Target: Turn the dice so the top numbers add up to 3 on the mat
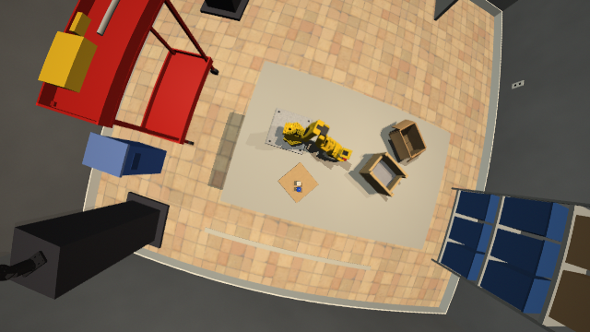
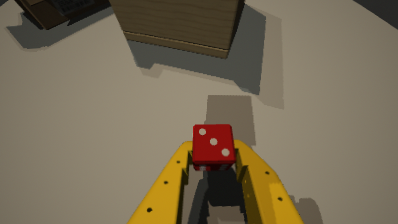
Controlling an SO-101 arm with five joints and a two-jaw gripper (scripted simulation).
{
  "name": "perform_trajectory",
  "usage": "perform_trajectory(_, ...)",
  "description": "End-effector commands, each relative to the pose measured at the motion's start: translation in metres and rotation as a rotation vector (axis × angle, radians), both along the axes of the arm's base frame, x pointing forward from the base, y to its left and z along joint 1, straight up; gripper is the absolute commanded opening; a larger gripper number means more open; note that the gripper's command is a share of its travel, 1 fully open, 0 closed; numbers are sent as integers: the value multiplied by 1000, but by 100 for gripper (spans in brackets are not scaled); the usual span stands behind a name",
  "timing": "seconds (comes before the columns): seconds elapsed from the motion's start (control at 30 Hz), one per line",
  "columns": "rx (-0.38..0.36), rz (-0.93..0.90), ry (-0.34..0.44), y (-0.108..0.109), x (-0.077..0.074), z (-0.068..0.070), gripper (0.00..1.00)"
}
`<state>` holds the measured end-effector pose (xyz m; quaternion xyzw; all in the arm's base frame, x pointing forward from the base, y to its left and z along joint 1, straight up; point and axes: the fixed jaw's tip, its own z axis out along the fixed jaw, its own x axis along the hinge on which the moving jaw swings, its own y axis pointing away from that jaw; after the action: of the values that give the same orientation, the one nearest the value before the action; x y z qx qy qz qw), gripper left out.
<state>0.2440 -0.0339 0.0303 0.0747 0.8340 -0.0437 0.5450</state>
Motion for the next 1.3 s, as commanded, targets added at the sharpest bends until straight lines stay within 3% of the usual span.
perform_trajectory(0.0,-9,-7,-11,-3,1,0,0)
perform_trajectory(1.27,-9,-7,-11,-3,1,-15,0)
